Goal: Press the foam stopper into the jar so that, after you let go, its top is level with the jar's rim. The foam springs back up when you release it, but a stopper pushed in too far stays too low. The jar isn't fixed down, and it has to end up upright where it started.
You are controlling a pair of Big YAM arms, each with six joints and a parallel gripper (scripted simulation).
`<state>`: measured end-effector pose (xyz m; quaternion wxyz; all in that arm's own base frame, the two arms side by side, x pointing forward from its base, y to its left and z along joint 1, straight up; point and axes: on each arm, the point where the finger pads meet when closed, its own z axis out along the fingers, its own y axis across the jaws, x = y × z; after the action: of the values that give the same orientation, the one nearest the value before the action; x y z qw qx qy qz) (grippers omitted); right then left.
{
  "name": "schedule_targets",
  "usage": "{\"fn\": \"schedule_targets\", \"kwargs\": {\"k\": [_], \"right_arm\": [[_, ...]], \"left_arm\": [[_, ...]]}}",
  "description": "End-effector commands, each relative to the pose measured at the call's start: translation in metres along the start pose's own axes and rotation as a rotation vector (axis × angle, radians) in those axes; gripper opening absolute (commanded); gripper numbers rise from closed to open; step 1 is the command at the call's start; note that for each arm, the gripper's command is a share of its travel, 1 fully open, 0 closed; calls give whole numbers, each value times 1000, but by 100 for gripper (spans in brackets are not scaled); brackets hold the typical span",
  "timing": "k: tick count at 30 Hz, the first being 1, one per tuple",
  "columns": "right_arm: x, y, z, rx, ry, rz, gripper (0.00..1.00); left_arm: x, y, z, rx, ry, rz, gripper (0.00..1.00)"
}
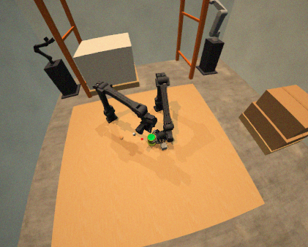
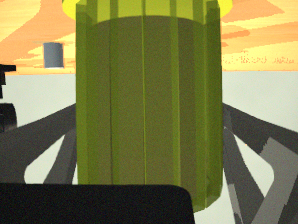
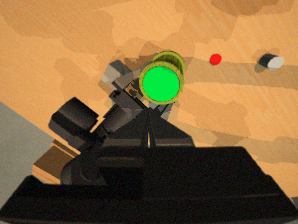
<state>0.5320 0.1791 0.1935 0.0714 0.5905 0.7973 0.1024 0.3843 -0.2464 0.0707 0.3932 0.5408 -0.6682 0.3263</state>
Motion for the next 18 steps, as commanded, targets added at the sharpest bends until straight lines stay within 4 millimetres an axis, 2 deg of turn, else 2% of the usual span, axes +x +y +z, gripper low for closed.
{"fn": "schedule_targets", "kwargs": {"k": [1, 7, 8, 9, 17, 18], "right_arm": [[4, 4, 4, -9, 3, -20, 0], [4, 2, 8, 1, 3, -19, 0], [2, 11, -7, -27, 3, -9, 0], [4, 8, 3, -10, 3, -19, 0], [4, 3, 12, 4, 3, -18, 0], [4, 3, 12, 4, 3, -18, 0]], "left_arm": [[3, -14, 7, 1, -7, 1, 98], [7, -12, 5, -1, -1, 1, 98], [7, -12, -4, 16, 1, -2, 98], [11, -16, -9, 27, 3, 7, 98], [16, -14, -10, 24, 4, 34, 98], [22, -22, -19, 39, 4, 52, 98]]}}
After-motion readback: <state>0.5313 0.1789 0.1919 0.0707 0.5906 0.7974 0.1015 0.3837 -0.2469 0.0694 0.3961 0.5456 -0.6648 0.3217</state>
